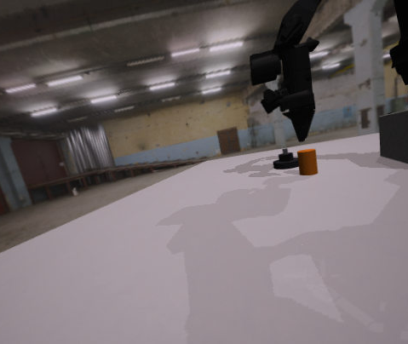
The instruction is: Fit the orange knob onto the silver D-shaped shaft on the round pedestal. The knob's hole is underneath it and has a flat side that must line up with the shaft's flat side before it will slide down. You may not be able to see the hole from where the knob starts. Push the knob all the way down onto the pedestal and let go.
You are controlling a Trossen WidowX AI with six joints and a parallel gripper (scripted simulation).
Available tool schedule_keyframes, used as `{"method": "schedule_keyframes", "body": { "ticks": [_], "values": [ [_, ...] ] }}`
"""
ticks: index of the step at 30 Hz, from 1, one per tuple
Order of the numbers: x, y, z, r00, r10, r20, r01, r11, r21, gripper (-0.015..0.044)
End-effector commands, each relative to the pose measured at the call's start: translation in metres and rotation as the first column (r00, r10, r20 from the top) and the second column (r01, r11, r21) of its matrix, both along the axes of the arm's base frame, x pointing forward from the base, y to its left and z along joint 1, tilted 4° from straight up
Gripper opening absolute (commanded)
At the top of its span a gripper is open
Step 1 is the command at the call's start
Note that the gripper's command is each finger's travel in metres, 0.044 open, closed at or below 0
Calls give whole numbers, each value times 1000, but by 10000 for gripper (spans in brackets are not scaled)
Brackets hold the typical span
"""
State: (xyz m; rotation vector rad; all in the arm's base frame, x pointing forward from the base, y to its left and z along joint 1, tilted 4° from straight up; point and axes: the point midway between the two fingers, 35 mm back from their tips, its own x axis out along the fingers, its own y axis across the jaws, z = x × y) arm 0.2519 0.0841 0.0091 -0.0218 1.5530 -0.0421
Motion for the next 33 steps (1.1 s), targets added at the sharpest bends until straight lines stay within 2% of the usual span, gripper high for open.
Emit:
{"method": "schedule_keyframes", "body": {
  "ticks": [1,33],
  "values": [
    [-4,-3,-12,1000,5,-19,-6,1000,-11,440],
    [-2,-5,-58,1000,5,-19,-6,1000,-11,440]
  ]
}}
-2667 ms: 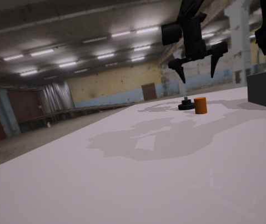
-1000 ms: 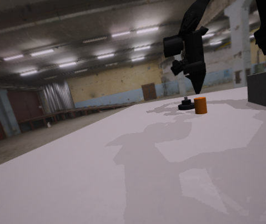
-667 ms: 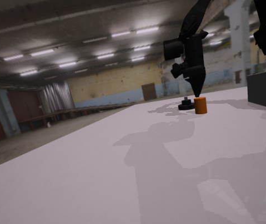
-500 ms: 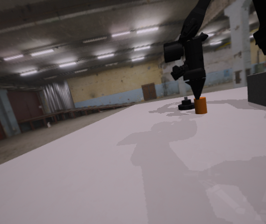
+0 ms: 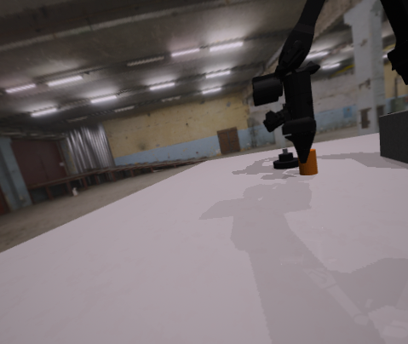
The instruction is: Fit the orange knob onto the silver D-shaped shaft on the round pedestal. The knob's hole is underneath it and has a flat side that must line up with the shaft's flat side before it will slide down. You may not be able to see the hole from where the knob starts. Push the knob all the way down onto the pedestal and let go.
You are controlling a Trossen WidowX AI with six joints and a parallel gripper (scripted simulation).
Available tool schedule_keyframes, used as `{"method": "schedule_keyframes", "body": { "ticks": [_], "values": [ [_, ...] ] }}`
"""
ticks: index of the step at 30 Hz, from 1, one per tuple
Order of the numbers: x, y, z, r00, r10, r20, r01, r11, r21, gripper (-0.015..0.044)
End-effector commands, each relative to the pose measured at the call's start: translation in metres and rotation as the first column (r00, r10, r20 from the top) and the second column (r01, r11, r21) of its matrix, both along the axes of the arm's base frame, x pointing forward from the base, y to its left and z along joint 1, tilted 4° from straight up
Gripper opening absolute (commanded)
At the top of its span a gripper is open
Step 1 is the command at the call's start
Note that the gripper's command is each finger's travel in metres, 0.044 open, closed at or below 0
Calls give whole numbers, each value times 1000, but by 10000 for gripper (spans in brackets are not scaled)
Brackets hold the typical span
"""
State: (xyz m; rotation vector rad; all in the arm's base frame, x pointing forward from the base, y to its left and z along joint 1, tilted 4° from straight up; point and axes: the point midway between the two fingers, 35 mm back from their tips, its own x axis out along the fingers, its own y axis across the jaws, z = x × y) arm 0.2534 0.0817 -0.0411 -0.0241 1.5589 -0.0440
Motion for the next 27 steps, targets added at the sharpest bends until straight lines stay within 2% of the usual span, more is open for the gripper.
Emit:
{"method": "schedule_keyframes", "body": {
  "ticks": [1,15,25,27],
  "values": [
    [-4,-2,-10,1000,5,-13,-5,1000,-9,440],
    [-6,-4,-29,1000,5,-13,-5,1000,-9,440],
    [-6,-4,-29,1000,5,-13,-5,1000,-9,177],
    [-6,-4,-29,1000,5,-13,-5,1000,-9,164]
  ]
}}
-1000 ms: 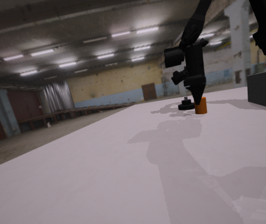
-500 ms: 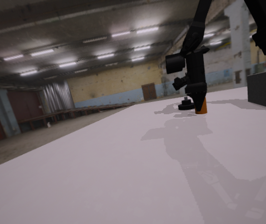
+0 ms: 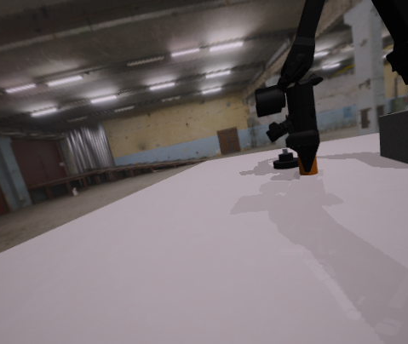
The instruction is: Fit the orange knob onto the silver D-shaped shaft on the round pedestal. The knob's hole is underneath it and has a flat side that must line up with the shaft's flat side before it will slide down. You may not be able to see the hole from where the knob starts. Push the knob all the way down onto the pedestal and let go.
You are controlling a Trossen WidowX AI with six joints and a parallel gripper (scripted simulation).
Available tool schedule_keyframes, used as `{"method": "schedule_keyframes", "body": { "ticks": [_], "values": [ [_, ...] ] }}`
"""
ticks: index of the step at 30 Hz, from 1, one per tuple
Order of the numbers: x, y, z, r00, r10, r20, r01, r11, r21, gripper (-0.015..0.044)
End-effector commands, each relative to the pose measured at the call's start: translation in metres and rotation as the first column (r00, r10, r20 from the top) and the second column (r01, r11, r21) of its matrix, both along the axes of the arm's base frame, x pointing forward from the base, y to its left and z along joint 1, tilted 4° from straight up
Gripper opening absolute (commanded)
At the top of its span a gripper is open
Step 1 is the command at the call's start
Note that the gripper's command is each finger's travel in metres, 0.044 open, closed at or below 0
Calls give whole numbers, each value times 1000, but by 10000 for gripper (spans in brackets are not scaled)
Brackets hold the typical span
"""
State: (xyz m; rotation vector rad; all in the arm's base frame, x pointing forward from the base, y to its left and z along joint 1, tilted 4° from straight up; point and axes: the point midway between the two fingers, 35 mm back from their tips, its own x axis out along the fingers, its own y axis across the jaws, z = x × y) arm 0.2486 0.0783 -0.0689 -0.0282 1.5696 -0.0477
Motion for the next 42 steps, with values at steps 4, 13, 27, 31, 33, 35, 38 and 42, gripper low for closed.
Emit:
{"method": "schedule_keyframes", "body": {
  "ticks": [4,13,27,31,33,35,38,42],
  "values": [
    [-1,-1,-1,1000,5,-3,-5,1000,-4,138],
    [8,4,41,1000,5,-1,-5,1000,-3,0],
    [1,4,138,1000,5,-2,-5,1000,-3,0],
    [1,4,139,1000,5,-2,-5,1000,-3,0],
    [1,5,138,1000,7,-3,-7,1000,10,0],
    [1,6,140,1000,9,-4,-9,999,39,0],
    [2,9,145,1000,10,-4,-9,994,107,0],
    [3,12,153,1000,10,-3,-10,981,196,0]
  ]
}}
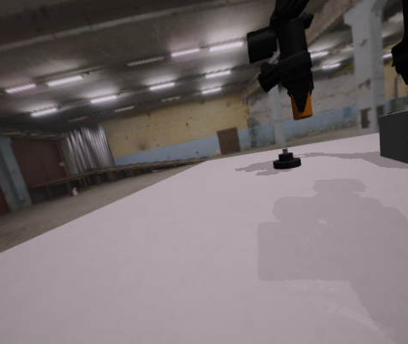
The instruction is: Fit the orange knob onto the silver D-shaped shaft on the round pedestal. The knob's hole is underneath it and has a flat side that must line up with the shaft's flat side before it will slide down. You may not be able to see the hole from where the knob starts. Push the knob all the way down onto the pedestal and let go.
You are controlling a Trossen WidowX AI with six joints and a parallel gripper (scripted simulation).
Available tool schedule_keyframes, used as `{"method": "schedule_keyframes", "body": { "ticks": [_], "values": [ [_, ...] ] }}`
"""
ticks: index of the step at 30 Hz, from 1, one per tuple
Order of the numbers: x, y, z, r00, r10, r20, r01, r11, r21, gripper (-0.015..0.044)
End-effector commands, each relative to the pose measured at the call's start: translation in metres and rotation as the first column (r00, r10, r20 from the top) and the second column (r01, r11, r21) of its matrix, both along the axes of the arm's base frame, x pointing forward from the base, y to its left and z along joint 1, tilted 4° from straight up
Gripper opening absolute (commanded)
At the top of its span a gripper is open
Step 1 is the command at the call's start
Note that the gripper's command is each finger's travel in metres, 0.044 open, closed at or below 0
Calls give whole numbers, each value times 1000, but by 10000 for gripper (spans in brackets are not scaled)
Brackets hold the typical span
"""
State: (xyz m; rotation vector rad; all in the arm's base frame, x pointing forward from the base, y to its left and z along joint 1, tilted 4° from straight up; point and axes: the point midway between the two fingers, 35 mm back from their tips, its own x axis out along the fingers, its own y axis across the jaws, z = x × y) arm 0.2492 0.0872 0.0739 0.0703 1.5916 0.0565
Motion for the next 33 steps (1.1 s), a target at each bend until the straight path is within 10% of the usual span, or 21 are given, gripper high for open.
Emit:
{"method": "schedule_keyframes", "body": {
  "ticks": [1,33],
  "values": [
    [3,4,13,1000,4,18,-6,996,90,0],
    [8,33,78,1000,-11,18,-4,709,705,0]
  ]
}}
